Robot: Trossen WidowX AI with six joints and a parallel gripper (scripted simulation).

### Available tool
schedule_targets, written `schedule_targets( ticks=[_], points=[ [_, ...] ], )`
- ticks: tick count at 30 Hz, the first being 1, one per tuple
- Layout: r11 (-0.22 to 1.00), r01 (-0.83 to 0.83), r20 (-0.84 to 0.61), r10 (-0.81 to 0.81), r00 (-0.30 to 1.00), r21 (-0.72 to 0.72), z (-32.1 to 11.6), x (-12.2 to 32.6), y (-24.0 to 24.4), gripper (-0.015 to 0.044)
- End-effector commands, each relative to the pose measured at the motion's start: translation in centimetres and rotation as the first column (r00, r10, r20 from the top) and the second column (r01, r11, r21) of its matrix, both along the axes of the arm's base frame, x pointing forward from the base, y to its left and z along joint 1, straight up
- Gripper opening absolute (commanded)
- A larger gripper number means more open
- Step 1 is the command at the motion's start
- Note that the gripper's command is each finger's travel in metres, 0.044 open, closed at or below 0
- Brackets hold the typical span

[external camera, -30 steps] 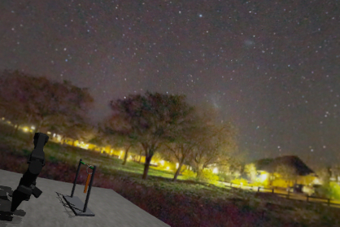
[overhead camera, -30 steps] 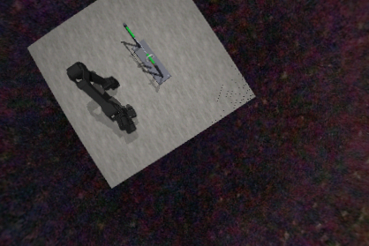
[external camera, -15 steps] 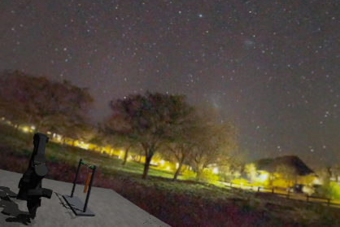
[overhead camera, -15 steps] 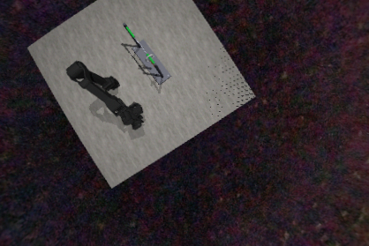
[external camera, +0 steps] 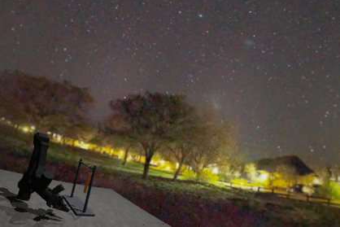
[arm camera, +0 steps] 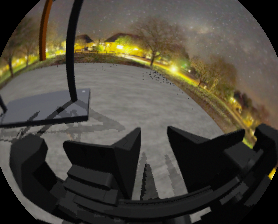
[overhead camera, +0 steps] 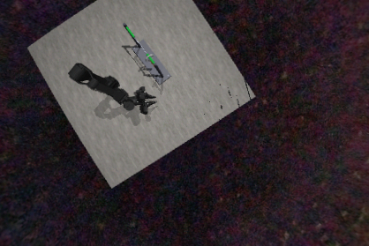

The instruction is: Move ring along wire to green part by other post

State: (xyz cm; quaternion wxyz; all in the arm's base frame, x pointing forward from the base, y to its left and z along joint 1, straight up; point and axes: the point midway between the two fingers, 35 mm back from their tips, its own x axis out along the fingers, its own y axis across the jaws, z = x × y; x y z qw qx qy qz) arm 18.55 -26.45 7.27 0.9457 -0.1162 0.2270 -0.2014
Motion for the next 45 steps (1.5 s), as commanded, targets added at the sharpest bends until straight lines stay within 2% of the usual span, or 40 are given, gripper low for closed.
schedule_targets(
  ticks=[1, 6, 14, 20, 35, 45],
  points=[
    [0.988, -0.141, 0.149, 0.129, 0.98, 0.069, 0.3, 1.9, 4.1, 0.016],
    [0.913, -0.382, 0.33, 0.321, 0.888, 0.139, 1.4, 3.3, 10.8, 0.016],
    [0.812, -0.553, 0.405, 0.45, 0.796, 0.186, 2.3, 2.1, 15.9, 0.016],
    [0.815, -0.549, 0.398, 0.449, 0.8, 0.185, 2.6, 2.7, 15.9, 0.016],
    [0.856, -0.494, 0.408, 0.402, 0.82, 0.15, 7.1, 7.4, 17.0, 0.016],
    [0.857, -0.494, 0.409, 0.401, 0.82, 0.149, 7.2, 8.0, 17.0, 0.016]
  ],
)
